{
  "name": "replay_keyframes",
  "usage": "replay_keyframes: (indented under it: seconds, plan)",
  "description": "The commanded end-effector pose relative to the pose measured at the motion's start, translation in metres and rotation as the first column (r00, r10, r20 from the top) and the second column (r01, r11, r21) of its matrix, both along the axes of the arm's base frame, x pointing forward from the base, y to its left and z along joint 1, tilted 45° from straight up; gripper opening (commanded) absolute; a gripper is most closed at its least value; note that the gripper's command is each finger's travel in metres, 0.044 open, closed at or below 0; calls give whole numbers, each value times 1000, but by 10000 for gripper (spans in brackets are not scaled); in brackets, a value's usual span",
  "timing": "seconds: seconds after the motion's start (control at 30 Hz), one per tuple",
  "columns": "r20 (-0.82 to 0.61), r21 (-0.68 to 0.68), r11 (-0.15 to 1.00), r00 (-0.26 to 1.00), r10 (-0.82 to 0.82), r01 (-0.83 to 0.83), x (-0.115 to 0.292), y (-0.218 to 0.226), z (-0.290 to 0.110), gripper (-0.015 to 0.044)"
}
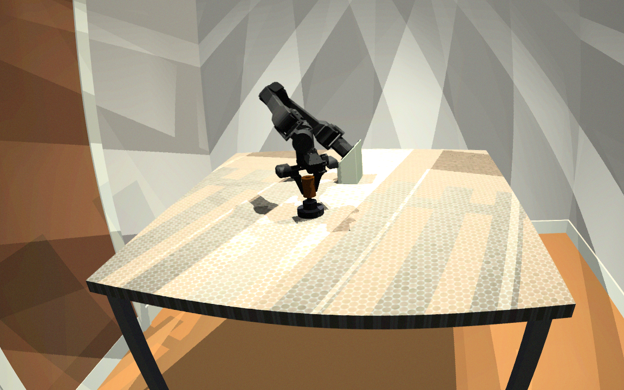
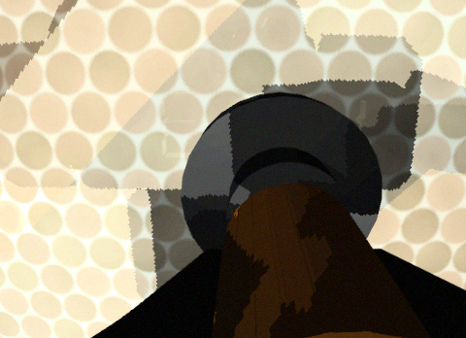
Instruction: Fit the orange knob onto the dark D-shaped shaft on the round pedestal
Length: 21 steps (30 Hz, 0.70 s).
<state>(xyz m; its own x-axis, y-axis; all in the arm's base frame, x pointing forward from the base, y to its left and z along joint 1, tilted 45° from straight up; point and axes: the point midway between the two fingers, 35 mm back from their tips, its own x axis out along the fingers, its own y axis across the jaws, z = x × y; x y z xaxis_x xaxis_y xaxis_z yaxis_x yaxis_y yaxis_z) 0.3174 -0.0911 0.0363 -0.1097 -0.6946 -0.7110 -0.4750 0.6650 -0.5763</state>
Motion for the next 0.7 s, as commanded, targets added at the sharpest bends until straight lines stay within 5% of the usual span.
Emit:
replay_keyframes:
  seconds: [0.0,0.67]
  plan:
    - [-1,-1,1000,1000,4,-4,0,2,2,0]
    - [-144,33,988,978,153,-150,1,-1,1,0]
